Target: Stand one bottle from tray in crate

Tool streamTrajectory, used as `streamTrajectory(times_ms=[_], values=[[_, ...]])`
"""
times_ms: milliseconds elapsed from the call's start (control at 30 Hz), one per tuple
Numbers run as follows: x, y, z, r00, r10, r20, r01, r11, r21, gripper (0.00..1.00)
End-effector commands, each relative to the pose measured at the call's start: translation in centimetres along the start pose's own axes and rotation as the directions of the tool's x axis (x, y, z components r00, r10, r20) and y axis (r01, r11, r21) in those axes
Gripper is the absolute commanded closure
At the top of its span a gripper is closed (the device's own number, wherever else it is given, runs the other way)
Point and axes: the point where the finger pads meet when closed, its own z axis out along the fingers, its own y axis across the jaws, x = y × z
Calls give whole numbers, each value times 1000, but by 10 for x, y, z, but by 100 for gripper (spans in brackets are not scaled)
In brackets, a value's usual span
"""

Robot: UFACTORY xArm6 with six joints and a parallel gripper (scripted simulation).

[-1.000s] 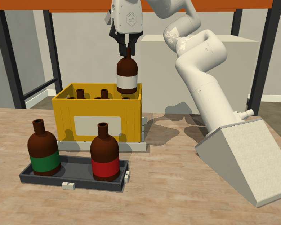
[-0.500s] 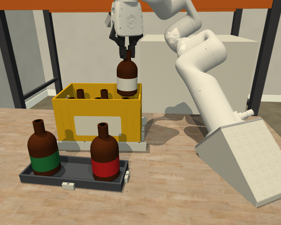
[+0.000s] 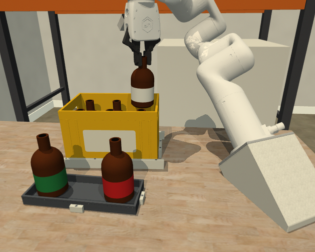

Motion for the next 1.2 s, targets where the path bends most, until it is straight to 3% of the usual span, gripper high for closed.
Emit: streamTrajectory(times_ms=[0, 667, 1167], values=[[0, 0, -1, 1000, 1, 1, -1, 1000, 1, 100], [0, 0, 6, 1000, 1, 1, -1, 1000, 1, 100], [0, 0, 23, 1000, 1, 1, -1, 1000, 1, 100]])
